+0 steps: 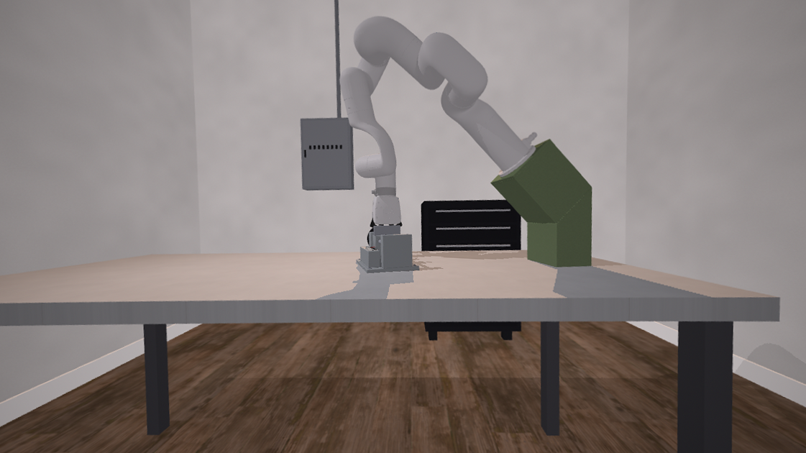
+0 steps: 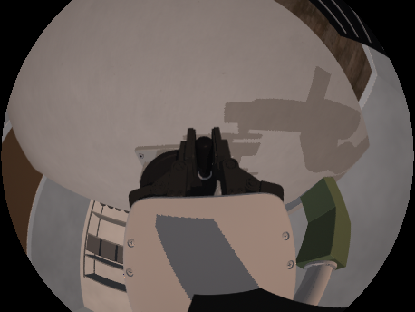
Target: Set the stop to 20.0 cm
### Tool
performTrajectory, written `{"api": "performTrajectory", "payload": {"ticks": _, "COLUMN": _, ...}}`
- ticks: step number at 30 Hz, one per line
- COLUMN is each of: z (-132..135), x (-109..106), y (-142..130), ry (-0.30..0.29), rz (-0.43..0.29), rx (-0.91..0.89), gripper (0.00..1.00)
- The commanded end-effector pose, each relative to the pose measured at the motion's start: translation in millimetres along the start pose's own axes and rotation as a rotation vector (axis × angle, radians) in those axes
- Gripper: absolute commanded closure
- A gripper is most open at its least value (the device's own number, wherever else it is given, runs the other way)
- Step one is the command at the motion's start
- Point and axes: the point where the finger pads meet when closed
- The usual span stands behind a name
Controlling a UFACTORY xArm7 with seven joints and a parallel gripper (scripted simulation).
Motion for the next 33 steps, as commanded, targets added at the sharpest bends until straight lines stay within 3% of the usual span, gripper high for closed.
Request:
{"api": "performTrajectory", "payload": {"ticks": 1, "z": 0, "x": 2, "y": 1, "ry": 0.000, "rz": 0.002, "rx": 0.001, "gripper": 0.94}}
{"api": "performTrajectory", "payload": {"ticks": 33, "z": -5, "x": 13, "y": 2, "ry": 0.000, "rz": 0.002, "rx": 0.001, "gripper": 0.94}}
Point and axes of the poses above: the point where the finger pads meet when closed, its own x axis out along the fingers, its own z axis across the jaws, y = z × x, and after that the axes turned 13 degrees about -x, right-handed
